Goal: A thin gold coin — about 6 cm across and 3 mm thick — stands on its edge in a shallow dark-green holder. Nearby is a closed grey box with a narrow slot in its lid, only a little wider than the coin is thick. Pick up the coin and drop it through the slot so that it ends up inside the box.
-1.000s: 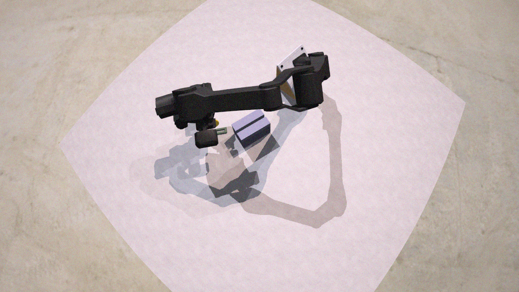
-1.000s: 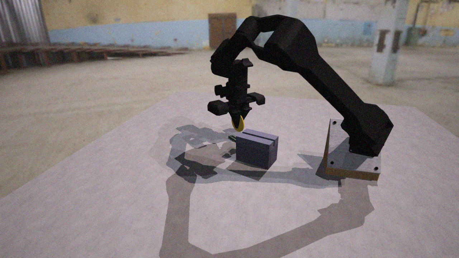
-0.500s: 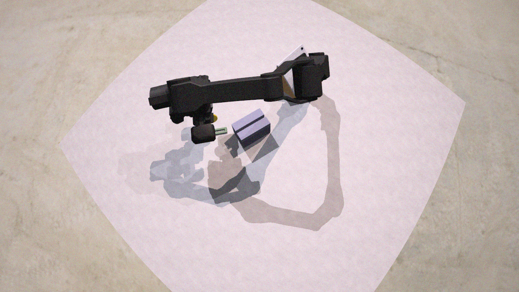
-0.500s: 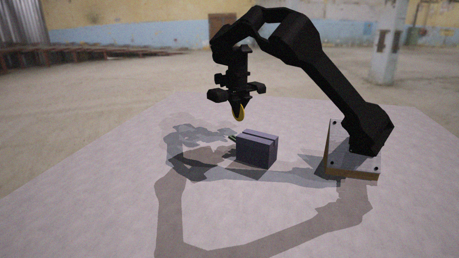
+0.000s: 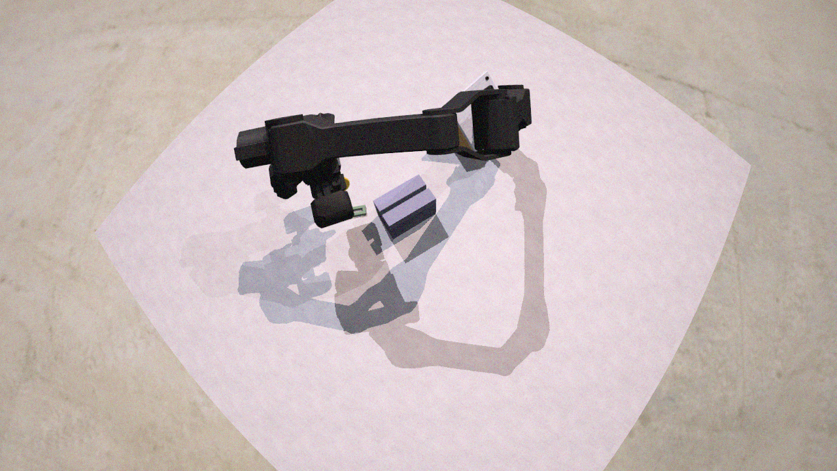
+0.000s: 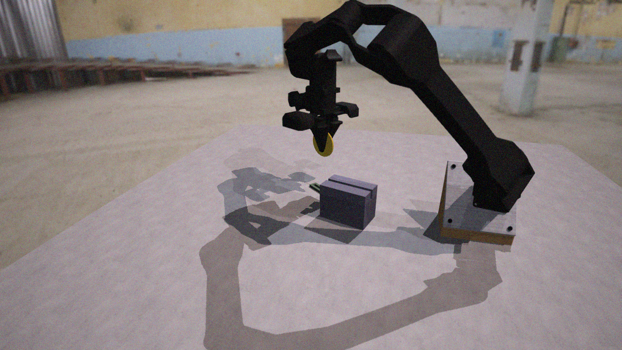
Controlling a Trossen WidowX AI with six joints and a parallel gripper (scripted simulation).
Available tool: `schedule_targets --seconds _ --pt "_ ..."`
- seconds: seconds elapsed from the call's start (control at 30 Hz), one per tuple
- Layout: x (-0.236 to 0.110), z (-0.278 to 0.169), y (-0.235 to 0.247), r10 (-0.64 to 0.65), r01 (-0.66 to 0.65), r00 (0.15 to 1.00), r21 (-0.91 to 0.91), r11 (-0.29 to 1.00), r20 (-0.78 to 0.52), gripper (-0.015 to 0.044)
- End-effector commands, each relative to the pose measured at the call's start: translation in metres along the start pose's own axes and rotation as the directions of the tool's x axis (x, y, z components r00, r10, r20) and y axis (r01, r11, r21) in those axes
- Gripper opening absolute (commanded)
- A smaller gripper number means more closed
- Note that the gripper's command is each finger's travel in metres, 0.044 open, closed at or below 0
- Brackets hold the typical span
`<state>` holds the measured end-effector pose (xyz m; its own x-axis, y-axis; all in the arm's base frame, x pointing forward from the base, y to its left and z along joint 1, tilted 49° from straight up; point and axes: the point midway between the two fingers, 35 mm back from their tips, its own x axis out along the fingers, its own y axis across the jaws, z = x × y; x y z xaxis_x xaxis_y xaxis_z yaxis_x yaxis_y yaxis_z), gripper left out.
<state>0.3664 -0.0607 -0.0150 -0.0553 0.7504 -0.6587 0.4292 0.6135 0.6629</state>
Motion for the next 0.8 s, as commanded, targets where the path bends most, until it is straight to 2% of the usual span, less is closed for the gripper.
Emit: schedule_targets --seconds 0.0,0.17,0.77 --pt "-0.001 0.000 -0.002 -0.004 0.004 1.000 -0.129 0.992 -0.002 0.0000" --pt "-0.002 0.000 -0.002 -0.004 0.003 1.000 -0.243 0.970 -0.002 0.0000" --pt "-0.005 -0.025 0.012 -0.004 0.003 1.000 -0.242 0.970 -0.003 0.0000"
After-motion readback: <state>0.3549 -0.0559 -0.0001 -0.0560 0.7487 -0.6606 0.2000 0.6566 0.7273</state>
